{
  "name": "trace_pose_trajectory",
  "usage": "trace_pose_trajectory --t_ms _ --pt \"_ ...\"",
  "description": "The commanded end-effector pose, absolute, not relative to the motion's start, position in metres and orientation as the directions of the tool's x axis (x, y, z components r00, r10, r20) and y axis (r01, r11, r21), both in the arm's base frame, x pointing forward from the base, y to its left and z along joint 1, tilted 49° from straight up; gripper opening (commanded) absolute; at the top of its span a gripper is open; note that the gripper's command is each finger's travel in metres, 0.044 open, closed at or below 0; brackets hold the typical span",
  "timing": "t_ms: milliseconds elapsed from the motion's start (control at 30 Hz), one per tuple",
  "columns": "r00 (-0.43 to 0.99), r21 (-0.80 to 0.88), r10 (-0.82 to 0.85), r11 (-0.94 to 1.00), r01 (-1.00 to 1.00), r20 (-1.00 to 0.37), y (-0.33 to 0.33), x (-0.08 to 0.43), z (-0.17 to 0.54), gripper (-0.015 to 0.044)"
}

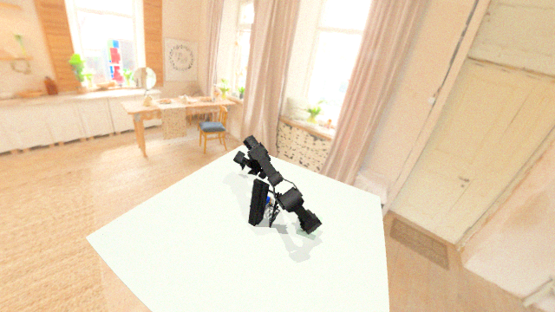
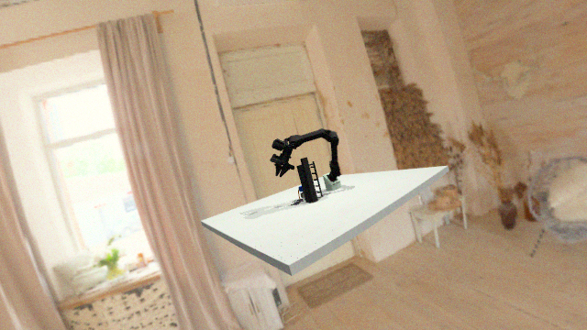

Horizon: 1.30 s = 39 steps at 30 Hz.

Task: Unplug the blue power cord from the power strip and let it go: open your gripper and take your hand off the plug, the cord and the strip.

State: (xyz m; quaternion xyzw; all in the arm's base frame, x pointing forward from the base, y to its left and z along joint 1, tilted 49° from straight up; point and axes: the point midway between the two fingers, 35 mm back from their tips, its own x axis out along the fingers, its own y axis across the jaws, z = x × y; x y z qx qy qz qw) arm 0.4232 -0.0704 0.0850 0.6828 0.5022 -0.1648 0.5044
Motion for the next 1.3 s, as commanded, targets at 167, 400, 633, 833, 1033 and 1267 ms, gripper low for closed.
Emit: trace_pose_trajectory --t_ms 167,400,633,833,1033,1267 --pt "-0.003 0.045 0.680 0.053 0.998 -0.733 -0.056 0.311 -0.011 0.0160" --pt "-0.116 -0.081 0.733 0.083 0.993 -0.670 -0.047 0.279 -0.022 0.0160" --pt "-0.116 -0.081 0.733 0.083 0.993 -0.670 -0.046 0.280 -0.021 0.0160" --pt "-0.116 -0.081 0.733 0.083 0.993 -0.670 -0.039 0.280 -0.014 0.0160" --pt "-0.116 -0.081 0.733 0.083 0.993 -0.670 -0.033 0.280 -0.006 0.0160" --pt "-0.117 -0.082 0.734 0.083 0.993 -0.669 -0.025 0.280 0.002 0.0160"
